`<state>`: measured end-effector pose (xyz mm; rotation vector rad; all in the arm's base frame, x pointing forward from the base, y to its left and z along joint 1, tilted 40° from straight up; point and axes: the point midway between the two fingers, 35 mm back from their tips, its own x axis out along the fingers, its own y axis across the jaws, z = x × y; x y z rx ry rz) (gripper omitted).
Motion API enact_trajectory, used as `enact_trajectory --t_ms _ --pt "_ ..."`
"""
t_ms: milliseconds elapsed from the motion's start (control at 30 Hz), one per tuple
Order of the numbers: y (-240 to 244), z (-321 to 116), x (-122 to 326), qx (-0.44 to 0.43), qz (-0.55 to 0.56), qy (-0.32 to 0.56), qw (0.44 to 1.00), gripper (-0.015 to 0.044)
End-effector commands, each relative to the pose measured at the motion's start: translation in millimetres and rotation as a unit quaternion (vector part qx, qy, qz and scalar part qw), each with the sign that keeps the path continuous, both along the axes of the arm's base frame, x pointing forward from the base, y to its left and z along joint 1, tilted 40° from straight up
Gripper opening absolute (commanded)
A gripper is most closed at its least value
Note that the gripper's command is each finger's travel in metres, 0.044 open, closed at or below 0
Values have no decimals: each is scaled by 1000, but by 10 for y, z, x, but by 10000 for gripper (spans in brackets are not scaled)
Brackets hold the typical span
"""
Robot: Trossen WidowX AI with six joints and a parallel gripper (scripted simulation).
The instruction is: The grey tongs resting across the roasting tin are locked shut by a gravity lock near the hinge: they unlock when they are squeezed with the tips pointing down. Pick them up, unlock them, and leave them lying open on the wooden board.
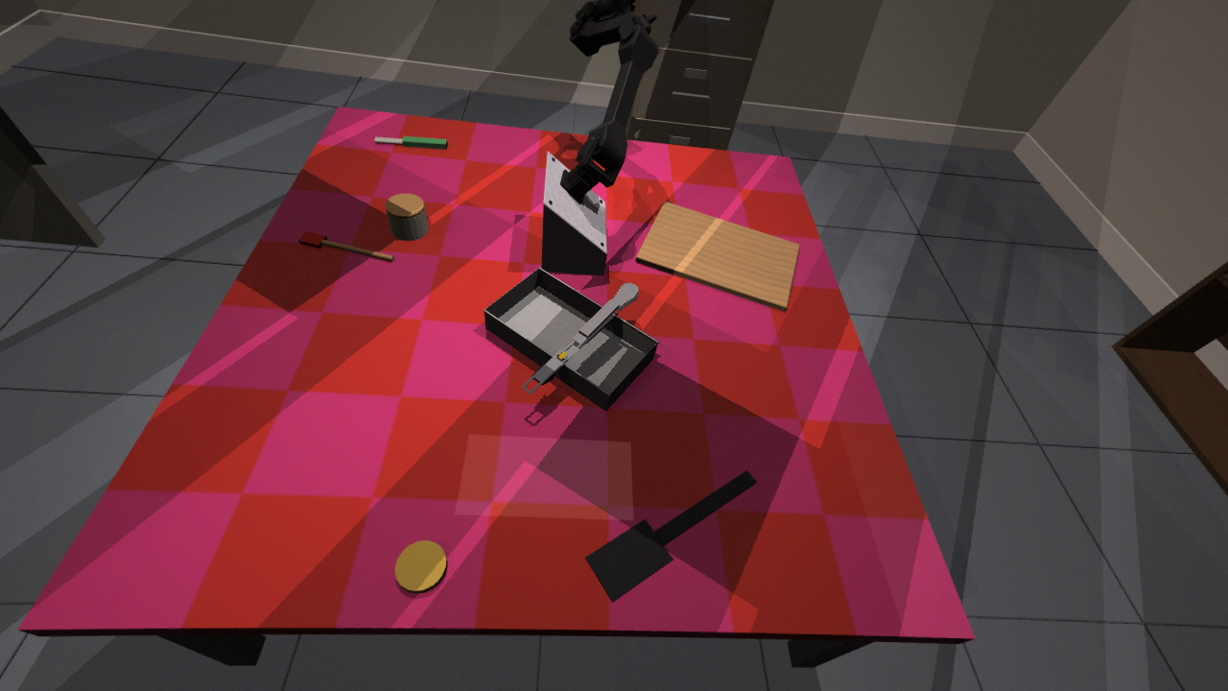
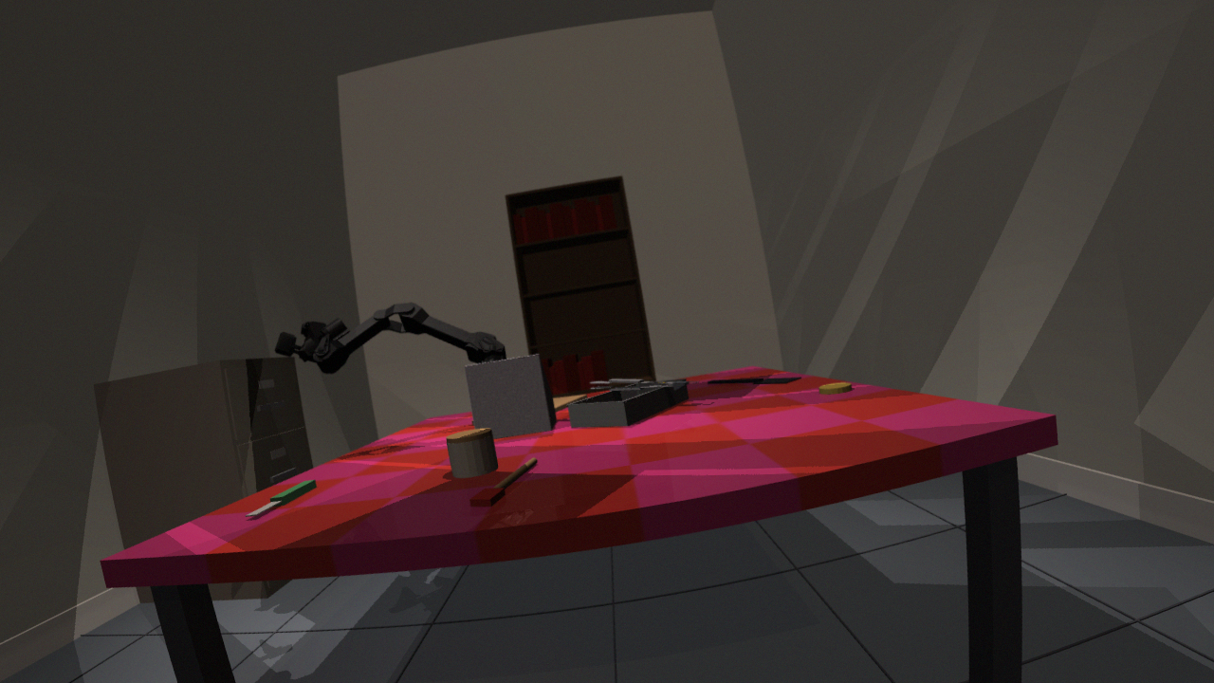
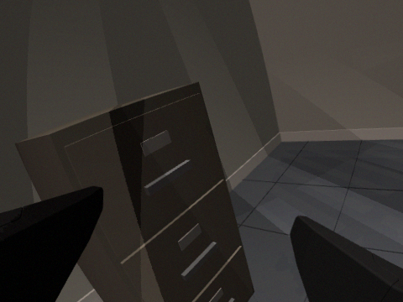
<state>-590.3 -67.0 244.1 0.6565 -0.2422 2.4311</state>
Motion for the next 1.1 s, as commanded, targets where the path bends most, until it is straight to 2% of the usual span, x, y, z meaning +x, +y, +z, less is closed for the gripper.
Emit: enact_trajectory --t_ms 0,133,167,367,600,700,1067 --pt "-28 -2 -1 1 4 -1 1000 374" --pt "-196 -29 -2 4 24 -15 1000 269" --pt "-310 -32 5 6 38 -17 999 260" --pt "-1220 -130 133 28 146 -47 988 260" --pt "-1896 -200 334 35 235 -65 969 260" --pt "-2369 -274 526 44 295 -81 951 260" --pt "-3542 -547 1284 77 450 -139 879 260"
